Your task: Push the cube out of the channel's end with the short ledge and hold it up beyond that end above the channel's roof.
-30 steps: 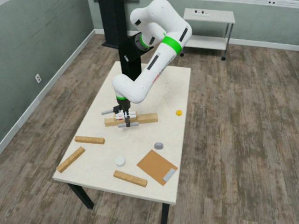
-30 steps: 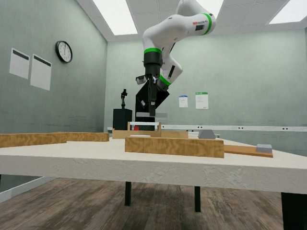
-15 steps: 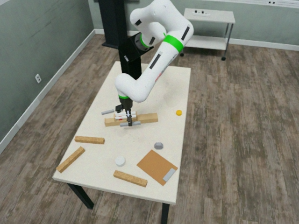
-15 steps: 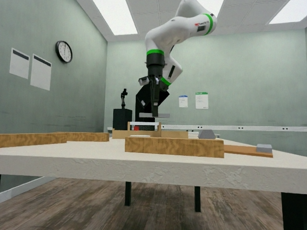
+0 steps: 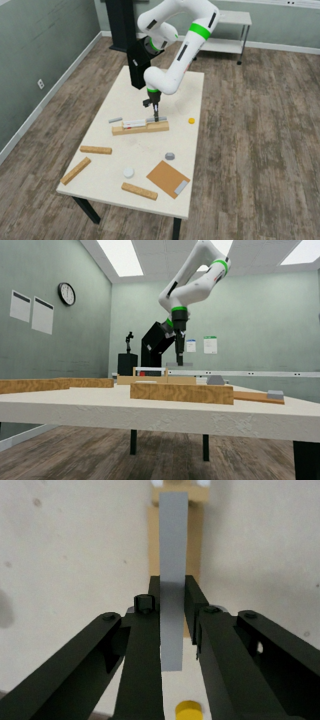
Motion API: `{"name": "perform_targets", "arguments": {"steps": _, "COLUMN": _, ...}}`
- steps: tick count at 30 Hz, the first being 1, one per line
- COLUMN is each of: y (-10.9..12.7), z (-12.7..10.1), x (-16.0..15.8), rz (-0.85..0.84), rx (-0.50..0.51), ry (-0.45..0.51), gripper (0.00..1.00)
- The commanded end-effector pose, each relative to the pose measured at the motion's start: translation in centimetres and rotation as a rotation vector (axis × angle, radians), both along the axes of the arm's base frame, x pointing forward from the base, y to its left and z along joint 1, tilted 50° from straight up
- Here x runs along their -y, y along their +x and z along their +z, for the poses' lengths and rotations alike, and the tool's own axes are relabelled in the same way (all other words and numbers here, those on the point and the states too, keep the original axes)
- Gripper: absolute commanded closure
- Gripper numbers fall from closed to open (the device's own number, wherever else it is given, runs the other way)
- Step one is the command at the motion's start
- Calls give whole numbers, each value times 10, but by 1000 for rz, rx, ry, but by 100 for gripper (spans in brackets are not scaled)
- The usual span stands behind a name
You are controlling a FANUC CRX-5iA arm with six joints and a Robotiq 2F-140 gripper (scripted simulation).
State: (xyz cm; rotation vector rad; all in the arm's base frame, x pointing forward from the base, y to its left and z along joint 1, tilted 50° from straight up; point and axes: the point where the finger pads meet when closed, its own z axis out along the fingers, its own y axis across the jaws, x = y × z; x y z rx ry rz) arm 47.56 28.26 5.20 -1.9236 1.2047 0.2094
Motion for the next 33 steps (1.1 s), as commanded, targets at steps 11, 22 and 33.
{"name": "perform_targets", "arguments": {"steps": 11, "y": -1, "z": -18, "x": -30, "rz": -14, "rx": 8, "ry": -6, "gripper": 90}}
{"name": "perform_targets", "arguments": {"steps": 22, "y": 4, "z": -30, "x": -44, "rz": -14, "rx": 8, "ry": -6, "gripper": 90}}
{"name": "perform_targets", "arguments": {"steps": 33, "y": 5, "z": -32, "x": -46, "rz": -14, "rx": 8, "ry": -6, "gripper": 90}}
